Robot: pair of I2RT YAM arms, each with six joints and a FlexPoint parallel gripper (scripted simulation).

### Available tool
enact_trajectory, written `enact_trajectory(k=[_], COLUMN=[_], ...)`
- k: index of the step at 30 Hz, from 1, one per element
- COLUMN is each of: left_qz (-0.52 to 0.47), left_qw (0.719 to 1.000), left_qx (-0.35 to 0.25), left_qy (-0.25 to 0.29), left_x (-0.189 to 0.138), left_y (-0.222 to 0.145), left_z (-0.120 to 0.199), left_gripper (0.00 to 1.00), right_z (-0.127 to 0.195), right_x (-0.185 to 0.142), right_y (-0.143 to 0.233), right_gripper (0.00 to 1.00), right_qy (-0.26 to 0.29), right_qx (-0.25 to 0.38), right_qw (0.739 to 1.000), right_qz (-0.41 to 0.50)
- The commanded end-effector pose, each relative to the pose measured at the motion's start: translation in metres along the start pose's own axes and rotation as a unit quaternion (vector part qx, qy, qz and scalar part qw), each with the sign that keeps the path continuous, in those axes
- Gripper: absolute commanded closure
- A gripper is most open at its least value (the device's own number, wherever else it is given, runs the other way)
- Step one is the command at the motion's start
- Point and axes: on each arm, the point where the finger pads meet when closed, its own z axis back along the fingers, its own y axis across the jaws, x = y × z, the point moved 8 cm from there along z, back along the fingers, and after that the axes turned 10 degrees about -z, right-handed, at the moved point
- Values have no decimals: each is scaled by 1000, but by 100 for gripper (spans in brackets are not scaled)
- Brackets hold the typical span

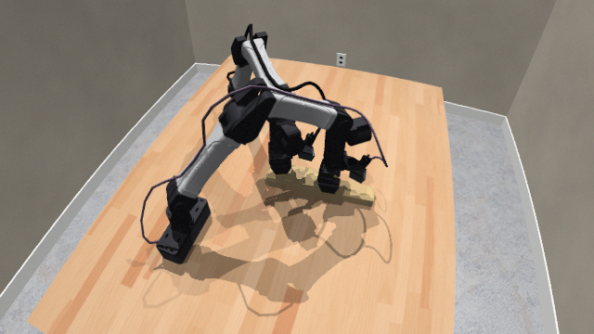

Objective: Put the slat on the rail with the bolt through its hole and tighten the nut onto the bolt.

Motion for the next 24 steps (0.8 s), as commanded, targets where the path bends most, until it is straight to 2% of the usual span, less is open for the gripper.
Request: enact_trajectory(k=[1, 24], left_qz=[3, 3], left_qw=[1000, 1000], left_qx=[-7, -7], left_qy=[-9, -9], left_x=[2, 2], left_y=[-2, -2], left_z=[4, -1], left_gripper=[64, 64], right_z=[5, 5], right_x=[2, 2], right_y=[0, 0], right_gripper=[33, 33], right_qy=[-5, -5], right_qx=[6, 6], right_qw=[1000, 1000], right_qz=[0, 0])
